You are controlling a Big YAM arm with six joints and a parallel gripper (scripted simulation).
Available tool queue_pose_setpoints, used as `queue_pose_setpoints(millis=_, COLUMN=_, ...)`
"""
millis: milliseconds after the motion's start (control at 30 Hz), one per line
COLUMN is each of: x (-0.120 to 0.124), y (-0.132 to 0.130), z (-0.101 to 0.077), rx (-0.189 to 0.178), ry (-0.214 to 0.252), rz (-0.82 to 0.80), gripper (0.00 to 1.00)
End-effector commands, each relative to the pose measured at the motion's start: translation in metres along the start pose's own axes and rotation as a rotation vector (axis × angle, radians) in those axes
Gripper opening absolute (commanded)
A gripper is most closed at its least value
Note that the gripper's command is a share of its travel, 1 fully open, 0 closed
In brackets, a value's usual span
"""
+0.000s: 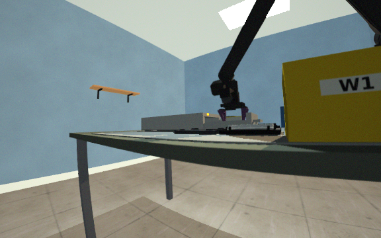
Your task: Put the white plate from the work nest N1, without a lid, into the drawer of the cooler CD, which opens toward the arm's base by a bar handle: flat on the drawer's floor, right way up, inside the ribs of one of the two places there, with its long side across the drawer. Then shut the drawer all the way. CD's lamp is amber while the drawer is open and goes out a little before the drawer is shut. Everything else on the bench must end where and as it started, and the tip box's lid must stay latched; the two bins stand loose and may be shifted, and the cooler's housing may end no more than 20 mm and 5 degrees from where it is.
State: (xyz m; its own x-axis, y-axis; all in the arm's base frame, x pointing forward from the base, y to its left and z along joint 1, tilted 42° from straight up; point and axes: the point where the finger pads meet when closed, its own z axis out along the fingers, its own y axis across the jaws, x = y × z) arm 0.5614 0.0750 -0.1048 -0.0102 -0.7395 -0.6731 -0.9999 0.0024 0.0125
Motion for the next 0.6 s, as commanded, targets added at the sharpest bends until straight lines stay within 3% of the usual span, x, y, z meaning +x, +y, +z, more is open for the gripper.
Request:
queue_pose_setpoints(millis=0, x=-0.0009, y=-0.0011, z=0.0032, rx=0.006, ry=-0.005, rz=0.002, gripper=0.00)
queue_pose_setpoints(millis=300, x=-0.0017, y=-0.0002, z=0.0073, rx=0.003, ry=-0.005, rz=0.000, gripper=0.00)
queue_pose_setpoints(millis=333, x=0.0005, y=-0.0028, z=0.0004, rx=0.016, ry=-0.004, rz=0.001, gripper=0.00)
queue_pose_setpoints(millis=567, x=0.0000, y=0.0009, z=0.0103, rx=0.003, ry=-0.005, rz=0.003, gripper=0.00)
